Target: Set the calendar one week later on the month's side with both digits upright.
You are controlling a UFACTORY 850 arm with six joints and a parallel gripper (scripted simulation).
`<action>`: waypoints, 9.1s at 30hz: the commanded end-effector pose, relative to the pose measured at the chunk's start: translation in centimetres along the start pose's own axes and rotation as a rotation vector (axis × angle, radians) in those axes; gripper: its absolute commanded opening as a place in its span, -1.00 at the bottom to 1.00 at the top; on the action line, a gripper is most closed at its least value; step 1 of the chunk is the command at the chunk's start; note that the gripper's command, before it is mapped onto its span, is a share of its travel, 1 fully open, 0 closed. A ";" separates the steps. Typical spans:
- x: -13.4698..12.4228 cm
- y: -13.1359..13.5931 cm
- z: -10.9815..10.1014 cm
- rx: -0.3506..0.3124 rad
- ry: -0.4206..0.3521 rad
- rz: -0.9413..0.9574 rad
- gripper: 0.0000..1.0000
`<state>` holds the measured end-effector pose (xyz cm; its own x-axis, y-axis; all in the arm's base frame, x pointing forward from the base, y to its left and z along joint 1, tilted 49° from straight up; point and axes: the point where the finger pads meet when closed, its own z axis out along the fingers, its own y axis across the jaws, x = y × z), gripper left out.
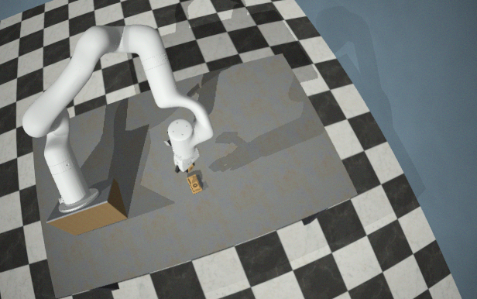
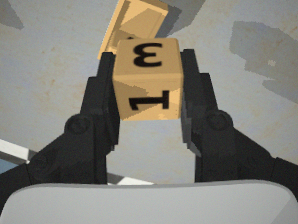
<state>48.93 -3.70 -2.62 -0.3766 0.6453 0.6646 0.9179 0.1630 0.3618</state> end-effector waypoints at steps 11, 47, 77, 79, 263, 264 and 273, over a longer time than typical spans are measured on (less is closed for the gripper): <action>2.4 1.3 0.2 -0.011 -0.009 -0.468 -0.43; 6.0 2.8 0.6 -0.008 -0.012 -1.122 -0.43; 6.0 2.8 8.5 -0.009 -0.012 -1.122 -0.43; 6.0 2.8 9.2 -0.009 -0.012 -1.122 -0.43; 5.9 2.9 10.7 -0.009 -0.012 -1.122 -0.43; 5.9 2.9 10.7 -0.009 -0.012 -1.122 -0.43; 5.9 2.9 10.7 -0.009 -0.012 -1.122 -0.18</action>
<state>50.59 8.59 -4.64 -0.9886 0.1431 -0.0459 0.0592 0.6514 0.7564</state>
